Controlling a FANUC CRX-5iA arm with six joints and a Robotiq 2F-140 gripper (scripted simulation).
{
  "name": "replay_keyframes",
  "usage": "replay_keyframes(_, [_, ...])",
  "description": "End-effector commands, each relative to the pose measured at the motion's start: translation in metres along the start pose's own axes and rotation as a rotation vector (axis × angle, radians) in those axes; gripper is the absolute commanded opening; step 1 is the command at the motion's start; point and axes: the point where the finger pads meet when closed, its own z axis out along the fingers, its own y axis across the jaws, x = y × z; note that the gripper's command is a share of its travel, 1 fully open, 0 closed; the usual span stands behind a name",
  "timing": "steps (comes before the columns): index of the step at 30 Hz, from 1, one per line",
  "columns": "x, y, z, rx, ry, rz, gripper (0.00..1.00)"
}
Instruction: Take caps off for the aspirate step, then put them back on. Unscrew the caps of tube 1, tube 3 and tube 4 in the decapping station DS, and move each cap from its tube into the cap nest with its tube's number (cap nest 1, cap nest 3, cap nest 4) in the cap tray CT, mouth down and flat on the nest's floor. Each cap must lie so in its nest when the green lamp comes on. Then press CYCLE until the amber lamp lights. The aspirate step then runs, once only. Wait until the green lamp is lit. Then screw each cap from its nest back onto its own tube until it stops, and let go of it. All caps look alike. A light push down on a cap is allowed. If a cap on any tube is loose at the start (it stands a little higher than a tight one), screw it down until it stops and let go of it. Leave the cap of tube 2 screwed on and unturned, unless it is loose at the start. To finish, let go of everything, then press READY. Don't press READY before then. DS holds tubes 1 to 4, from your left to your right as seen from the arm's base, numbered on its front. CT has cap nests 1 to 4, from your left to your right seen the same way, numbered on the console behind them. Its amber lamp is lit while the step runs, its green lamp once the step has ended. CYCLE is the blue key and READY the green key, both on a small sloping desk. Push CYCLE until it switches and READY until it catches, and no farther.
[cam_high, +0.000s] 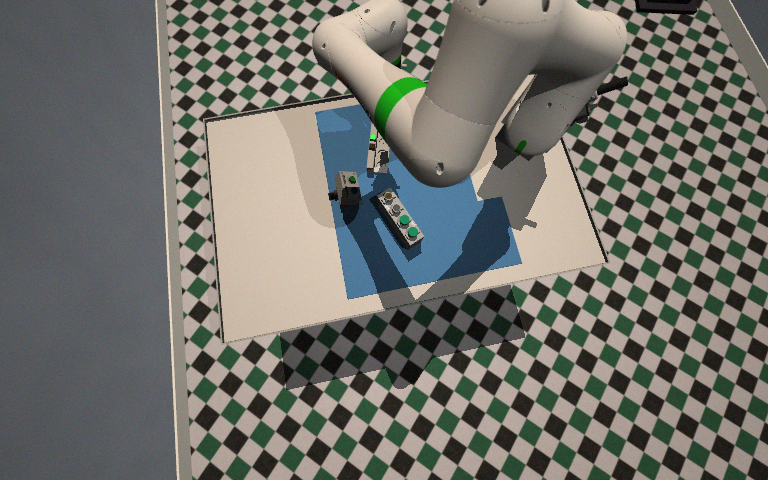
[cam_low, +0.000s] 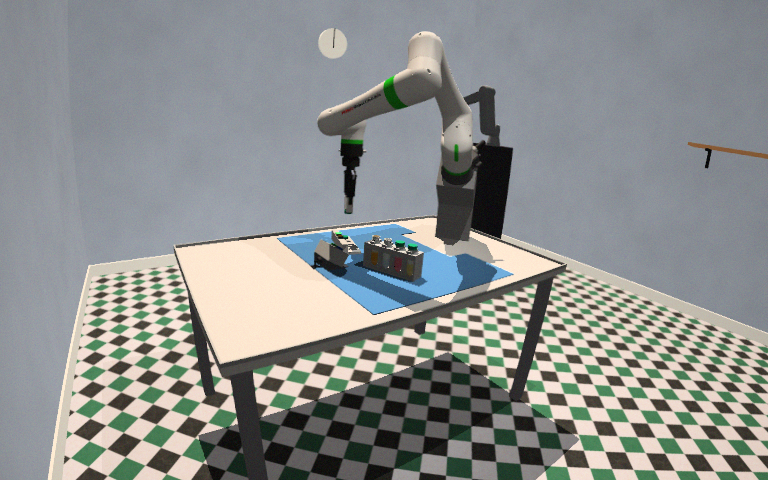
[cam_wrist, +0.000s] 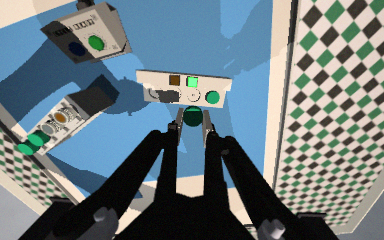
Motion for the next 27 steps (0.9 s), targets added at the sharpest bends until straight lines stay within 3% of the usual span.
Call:
replay_keyframes(1, [0.000,0.000,-0.005,0.000,0.001,0.000,0.00])
replay_keyframes(4, [-0.006,-0.024,-0.005,0.000,0.001,0.250,0.00])
replay_keyframes(8, [-0.006,-0.024,-0.005,0.000,0.001,0.250,0.00])
replay_keyframes(12, [-0.011,-0.049,-0.005,0.000,0.001,0.500,0.00])
replay_keyframes(27, [-0.023,-0.097,-0.005,0.000,0.000,1.000,0.00])
